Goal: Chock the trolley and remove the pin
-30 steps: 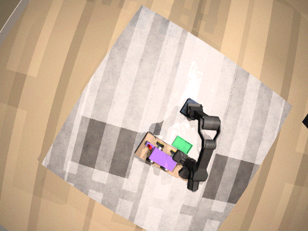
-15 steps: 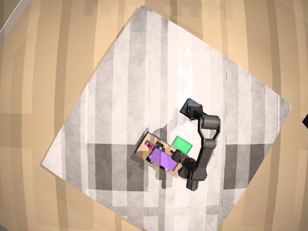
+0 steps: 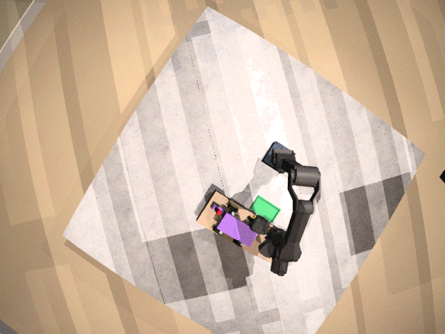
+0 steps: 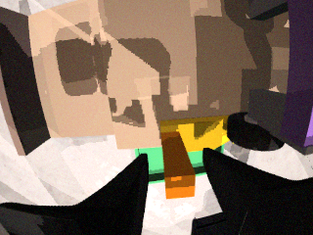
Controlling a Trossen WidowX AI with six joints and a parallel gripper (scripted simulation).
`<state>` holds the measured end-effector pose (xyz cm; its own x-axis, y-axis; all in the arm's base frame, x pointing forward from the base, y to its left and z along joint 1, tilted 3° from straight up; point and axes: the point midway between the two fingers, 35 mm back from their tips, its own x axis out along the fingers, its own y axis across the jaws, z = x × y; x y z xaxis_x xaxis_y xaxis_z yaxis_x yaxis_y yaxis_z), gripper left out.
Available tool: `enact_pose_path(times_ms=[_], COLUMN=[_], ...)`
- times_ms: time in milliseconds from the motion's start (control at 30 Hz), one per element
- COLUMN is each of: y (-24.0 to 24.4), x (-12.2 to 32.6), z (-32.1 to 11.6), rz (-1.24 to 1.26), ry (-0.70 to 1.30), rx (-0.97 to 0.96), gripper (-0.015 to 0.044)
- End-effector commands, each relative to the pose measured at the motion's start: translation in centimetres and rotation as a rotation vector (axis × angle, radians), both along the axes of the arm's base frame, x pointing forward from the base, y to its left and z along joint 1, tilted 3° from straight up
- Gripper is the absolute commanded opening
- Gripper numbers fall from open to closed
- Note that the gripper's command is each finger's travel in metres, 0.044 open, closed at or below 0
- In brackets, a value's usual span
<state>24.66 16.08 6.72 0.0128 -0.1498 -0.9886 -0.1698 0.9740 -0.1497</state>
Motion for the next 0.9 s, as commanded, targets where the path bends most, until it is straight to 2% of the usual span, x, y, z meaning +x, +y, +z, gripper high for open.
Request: enact_pose_path(times_ms=[0,433,567,700,867], y=[0.3,1.0,0.8,0.4,-1.1], x=[0.1,0.0,-0.1,1.3,2.3], z=[1.5,5.4,4.5,7.2,7.6], rz=[-0.002,-0.002,-0.001,-0.039,0.107], ry=[-0.016,-0.017,-0.008,-0.07,-0.065], rx=[0.004,0.004,0.004,0.091,0.062], gripper=[0.019,0.019,0.0295,0.019,0.019])
